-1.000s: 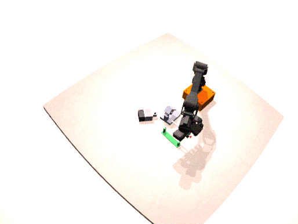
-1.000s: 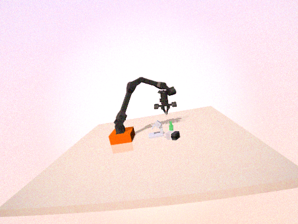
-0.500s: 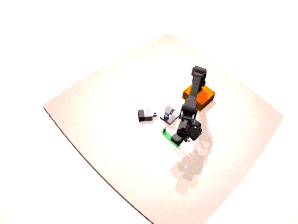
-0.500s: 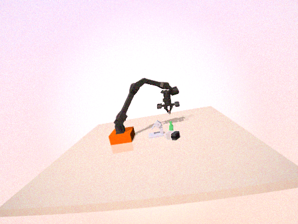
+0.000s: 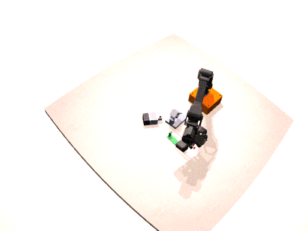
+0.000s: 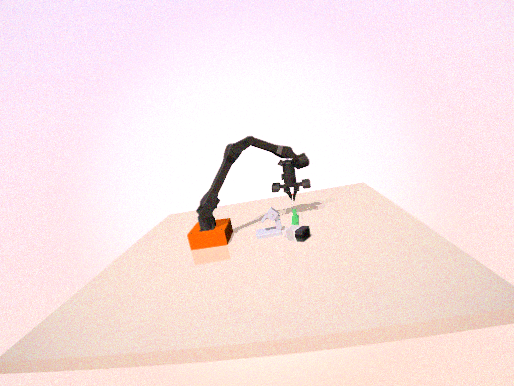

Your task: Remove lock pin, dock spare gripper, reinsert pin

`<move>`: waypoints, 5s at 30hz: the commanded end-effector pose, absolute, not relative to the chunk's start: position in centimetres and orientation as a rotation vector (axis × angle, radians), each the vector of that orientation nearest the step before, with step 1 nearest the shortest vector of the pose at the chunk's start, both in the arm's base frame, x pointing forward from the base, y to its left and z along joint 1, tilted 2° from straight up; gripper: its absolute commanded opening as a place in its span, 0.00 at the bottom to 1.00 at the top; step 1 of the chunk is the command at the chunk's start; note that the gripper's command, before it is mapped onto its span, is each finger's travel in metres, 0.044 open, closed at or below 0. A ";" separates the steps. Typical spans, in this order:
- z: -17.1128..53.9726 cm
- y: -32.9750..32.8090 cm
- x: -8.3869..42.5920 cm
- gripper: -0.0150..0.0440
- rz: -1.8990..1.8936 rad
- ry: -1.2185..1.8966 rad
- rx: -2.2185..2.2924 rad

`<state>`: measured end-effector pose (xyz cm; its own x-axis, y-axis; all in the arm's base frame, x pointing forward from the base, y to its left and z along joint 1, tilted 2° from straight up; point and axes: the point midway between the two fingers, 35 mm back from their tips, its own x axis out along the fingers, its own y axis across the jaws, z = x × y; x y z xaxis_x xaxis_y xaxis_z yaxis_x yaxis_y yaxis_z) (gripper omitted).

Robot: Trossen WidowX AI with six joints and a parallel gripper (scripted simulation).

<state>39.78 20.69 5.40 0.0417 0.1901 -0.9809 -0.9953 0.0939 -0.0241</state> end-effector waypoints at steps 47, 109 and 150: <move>0.9 20.6 39.9 0.25 1.194 1.063 -1.019; 13.0 14.2 38.6 0.56 1.158 1.109 -1.071; 1.5 14.2 39.3 0.56 1.158 1.109 -1.071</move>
<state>39.47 14.38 2.42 0.0777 0.1406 -0.9870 -0.9929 0.1001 -0.0639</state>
